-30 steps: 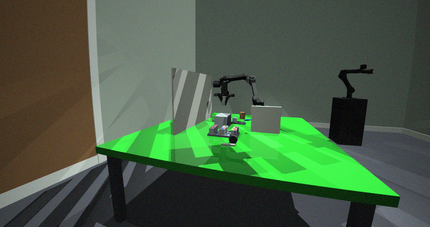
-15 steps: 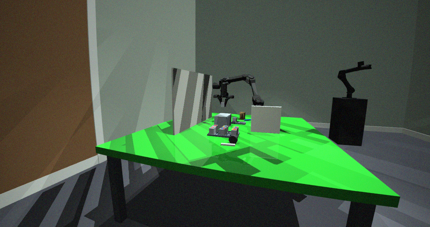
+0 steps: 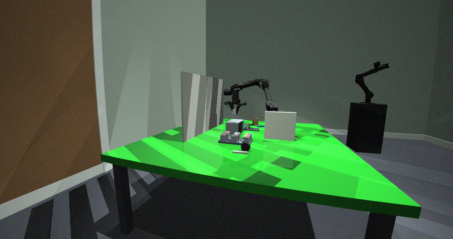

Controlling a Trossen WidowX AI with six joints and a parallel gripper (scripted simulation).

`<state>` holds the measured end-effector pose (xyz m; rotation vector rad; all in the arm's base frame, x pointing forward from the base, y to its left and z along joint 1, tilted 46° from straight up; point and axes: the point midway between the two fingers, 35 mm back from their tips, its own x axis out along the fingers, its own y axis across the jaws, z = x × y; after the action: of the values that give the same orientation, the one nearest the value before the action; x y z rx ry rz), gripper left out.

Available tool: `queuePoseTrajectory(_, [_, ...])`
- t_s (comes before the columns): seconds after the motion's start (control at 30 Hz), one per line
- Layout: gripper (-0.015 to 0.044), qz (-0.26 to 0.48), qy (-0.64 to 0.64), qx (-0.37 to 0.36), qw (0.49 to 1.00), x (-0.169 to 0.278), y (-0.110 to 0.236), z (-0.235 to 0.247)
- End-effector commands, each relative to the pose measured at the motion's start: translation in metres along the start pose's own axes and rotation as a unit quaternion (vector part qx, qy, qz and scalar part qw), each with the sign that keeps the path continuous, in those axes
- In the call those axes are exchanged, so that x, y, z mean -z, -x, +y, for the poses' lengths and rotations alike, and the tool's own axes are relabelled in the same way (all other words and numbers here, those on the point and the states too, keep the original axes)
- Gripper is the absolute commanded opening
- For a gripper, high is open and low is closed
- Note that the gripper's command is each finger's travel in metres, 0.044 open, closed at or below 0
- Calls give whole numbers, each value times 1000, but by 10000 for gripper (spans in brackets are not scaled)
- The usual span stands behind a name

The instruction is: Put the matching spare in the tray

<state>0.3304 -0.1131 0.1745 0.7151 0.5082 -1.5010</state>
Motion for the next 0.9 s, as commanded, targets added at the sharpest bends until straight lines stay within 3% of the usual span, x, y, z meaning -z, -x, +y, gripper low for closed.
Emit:
queuePoseTrajectory(0.0, [0,2,3,2,1000,1,-5,0])
queuePoseTrajectory(0.87, [0,3,3,2,1000,2,-32,2])
